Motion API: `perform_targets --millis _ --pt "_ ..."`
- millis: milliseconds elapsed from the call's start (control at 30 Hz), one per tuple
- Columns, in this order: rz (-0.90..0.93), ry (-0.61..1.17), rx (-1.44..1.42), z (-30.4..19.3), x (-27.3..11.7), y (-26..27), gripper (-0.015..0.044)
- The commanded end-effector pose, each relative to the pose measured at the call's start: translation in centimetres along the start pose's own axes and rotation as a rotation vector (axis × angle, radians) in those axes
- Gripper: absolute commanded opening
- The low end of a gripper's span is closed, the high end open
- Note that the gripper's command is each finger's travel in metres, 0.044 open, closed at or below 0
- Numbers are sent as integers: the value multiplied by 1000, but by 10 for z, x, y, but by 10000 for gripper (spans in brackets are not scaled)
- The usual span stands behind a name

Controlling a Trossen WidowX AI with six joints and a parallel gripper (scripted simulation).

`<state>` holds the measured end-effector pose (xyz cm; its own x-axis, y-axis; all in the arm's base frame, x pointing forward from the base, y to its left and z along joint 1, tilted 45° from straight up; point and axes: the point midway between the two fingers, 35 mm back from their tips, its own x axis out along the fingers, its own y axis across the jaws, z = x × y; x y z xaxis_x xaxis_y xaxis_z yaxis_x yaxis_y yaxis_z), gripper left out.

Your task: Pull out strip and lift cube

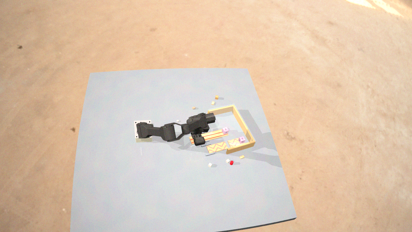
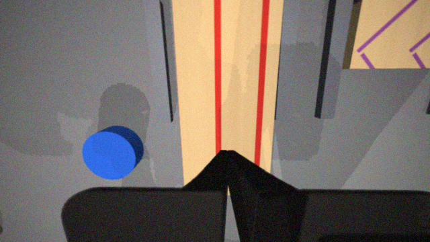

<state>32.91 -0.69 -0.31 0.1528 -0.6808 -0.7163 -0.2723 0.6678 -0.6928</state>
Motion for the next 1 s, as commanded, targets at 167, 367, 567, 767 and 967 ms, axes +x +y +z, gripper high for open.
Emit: perform_targets --millis 167,367,567,767,967 --pt "-5 23 -16 -22 5 0 0" --pt "-5 23 -17 -31 4 -1 0" --pt "-5 24 -17 -39 4 -1 0" --pt "-5 24 -17 -48 4 -1 0" --pt "-5 24 -18 -56 4 -2 0"
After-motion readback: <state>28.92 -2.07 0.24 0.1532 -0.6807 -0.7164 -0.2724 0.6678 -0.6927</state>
